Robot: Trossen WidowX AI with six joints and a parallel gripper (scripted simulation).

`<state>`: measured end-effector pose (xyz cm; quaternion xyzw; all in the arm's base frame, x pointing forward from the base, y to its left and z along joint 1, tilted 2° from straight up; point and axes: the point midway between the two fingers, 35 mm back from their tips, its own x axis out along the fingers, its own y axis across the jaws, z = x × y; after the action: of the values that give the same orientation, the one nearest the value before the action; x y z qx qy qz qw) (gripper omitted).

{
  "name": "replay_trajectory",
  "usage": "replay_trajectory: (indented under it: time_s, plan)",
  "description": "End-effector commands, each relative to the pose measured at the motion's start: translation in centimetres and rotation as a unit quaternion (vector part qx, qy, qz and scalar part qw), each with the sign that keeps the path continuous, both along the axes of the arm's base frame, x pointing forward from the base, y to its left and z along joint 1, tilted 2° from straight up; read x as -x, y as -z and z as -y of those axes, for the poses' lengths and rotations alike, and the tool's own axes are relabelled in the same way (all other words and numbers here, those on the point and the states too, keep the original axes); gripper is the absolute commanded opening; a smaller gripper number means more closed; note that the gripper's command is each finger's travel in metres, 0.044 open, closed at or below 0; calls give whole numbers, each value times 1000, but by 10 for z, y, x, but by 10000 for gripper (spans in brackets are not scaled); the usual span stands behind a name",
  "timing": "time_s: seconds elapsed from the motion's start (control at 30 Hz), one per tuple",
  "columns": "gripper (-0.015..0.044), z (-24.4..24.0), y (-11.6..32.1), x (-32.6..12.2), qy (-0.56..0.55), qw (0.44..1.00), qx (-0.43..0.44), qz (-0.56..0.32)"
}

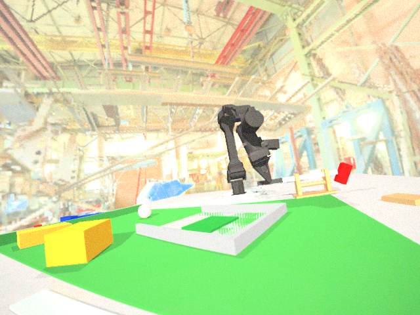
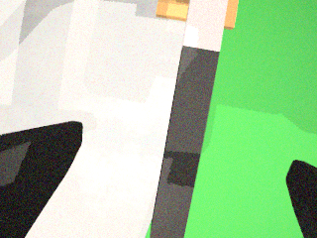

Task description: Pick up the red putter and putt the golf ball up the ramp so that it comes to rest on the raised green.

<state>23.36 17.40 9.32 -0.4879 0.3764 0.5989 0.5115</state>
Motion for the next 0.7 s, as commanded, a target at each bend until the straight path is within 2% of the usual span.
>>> replay_trajectory:
  time_s: [0.0,0.67]
  plan:
    - [440,1,12,1,-3,1000,3,-8]
    - [440,1,35,1,-3,1000,3,-8]
